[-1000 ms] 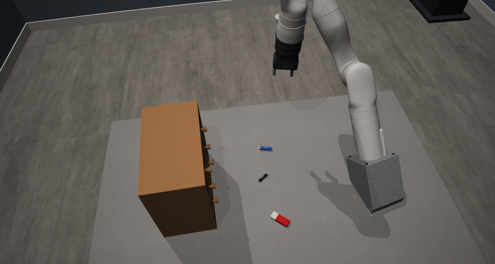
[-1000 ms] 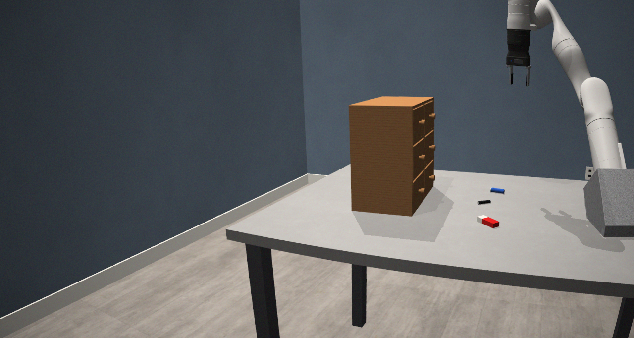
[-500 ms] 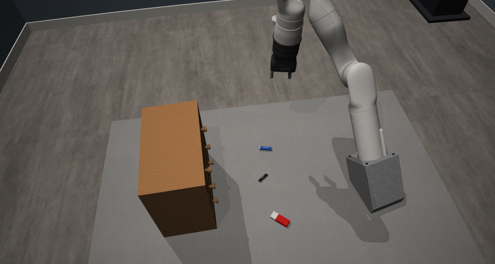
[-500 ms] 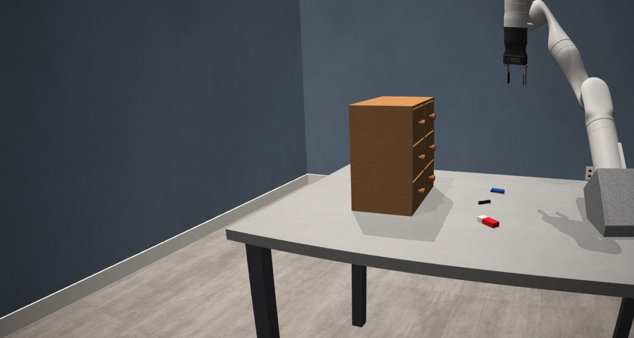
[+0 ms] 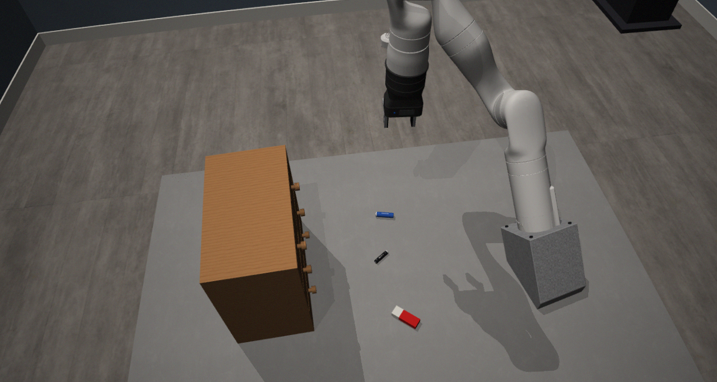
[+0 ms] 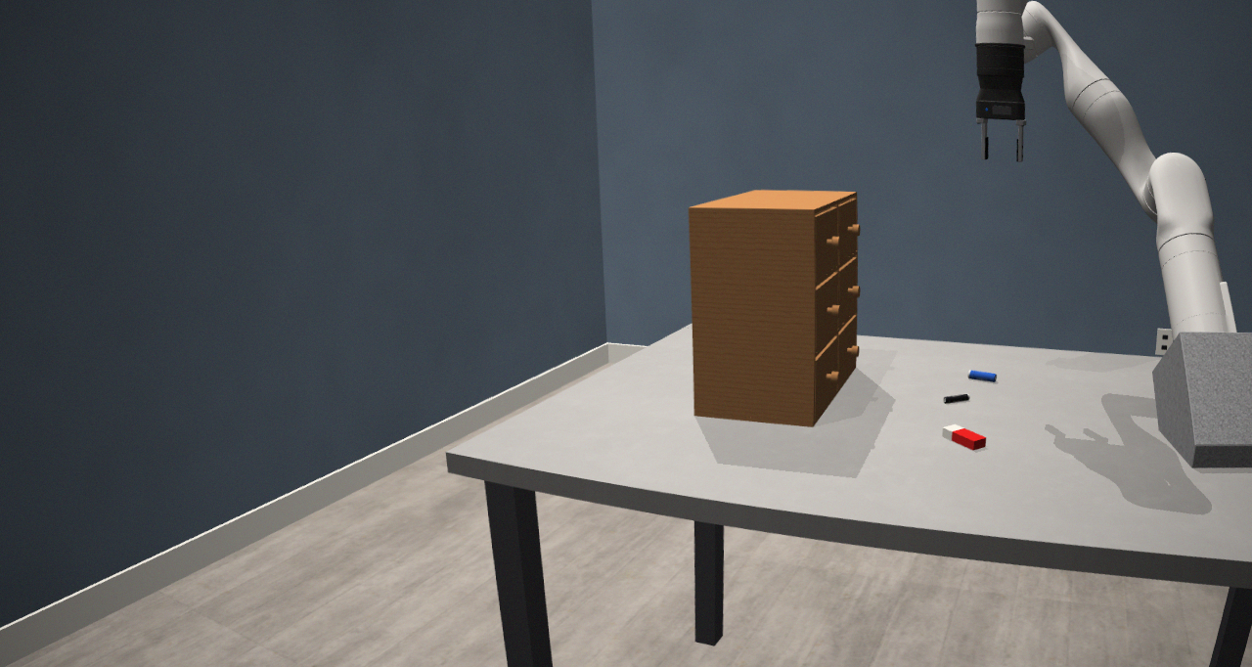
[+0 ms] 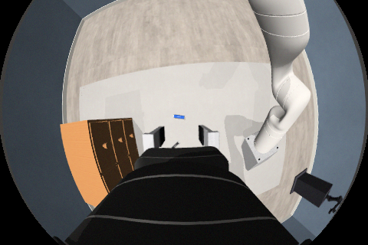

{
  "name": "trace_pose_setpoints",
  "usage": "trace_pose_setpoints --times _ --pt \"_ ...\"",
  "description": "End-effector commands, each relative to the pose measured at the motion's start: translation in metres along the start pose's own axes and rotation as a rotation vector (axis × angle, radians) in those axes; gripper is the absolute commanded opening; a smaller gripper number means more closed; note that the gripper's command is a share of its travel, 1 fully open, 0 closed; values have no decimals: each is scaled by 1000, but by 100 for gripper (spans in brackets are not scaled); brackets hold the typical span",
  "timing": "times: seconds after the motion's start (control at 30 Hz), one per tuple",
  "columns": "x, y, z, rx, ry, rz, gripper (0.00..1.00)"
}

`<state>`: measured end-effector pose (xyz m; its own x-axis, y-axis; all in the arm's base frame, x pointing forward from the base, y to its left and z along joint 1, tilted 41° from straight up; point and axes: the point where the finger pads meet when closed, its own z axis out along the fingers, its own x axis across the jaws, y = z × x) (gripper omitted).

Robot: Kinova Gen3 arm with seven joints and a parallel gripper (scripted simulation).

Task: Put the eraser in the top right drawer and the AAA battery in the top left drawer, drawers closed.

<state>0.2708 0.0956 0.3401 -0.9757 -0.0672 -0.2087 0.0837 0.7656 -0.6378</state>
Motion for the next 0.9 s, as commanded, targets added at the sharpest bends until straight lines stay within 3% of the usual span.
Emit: trace_pose_setpoints --times 0.0,0.87 --pt "-1 24 -1 -13 17 -55 100" --pt "-3 35 -2 -22 26 -73 100"
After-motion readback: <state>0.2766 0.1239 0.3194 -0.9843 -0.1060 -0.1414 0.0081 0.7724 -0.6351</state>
